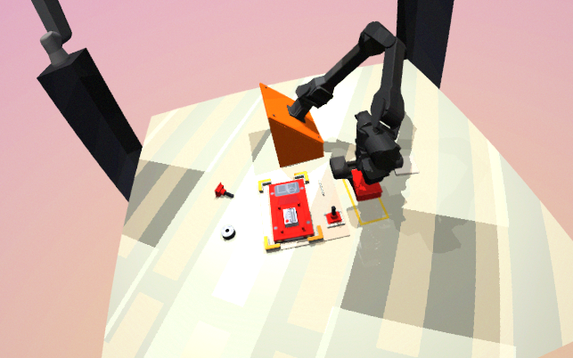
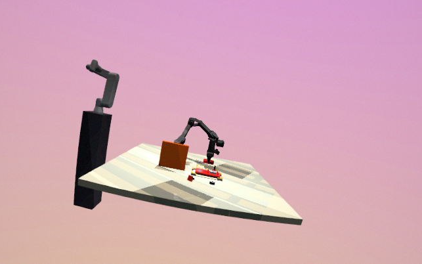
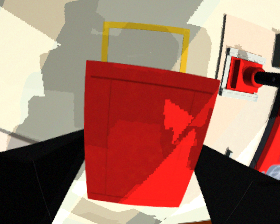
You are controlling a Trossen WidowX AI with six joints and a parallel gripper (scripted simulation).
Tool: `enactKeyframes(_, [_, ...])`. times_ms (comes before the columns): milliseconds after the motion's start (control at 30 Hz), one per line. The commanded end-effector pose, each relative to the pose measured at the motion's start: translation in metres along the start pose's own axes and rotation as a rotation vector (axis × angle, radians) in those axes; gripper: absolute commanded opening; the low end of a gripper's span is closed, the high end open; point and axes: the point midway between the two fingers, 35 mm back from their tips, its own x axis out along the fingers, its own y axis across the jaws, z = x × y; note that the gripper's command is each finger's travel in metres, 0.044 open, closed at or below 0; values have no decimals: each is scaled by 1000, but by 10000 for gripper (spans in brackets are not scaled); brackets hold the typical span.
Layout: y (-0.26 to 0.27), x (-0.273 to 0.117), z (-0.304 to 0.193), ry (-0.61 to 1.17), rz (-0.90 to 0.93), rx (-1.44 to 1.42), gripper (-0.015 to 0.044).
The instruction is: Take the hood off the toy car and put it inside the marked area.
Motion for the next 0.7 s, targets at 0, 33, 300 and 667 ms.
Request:
enactKeyframes(0, [0,3,-1,3,6,5,0])
enactKeyframes(33, [0,4,-1,3,6,5,0])
enactKeyframes(300, [0,11,-2,3,7,5,0])
enactKeyframes(667, [1,19,-3,3,8,5,0])
